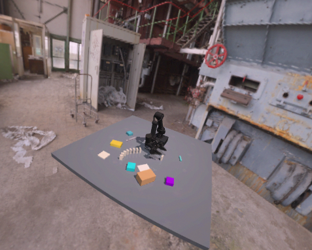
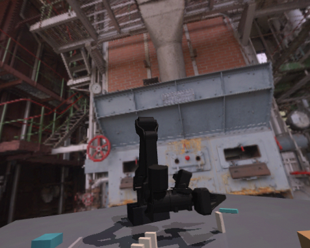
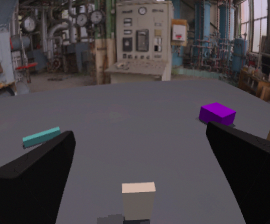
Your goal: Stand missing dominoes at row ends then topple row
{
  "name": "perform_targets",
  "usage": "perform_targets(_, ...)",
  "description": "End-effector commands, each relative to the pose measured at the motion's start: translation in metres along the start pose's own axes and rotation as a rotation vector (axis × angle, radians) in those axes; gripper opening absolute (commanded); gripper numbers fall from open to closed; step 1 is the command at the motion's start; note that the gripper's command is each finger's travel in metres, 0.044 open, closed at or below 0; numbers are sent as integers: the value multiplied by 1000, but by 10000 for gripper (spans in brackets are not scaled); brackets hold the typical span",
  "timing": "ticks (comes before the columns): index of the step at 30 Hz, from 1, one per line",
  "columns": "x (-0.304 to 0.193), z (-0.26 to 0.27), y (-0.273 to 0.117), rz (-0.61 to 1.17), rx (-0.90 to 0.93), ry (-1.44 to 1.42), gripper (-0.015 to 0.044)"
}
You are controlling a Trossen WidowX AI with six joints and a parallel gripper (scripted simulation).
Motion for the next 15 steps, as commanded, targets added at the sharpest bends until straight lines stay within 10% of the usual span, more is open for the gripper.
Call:
perform_targets(1,1,-11,9,44,-39,44,440)
perform_targets(15,36,-68,95,749,-143,174,440)
Point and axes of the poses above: the point midway between the two fingers, 35 mm back from their tips, its own y axis out along the fingers, its own z axis across the jaws, x = y × z, the point moved 9 cm from there along -y, back along the fingers, and after that the axes turned 8 degrees about -y, right-handed, at the moved point
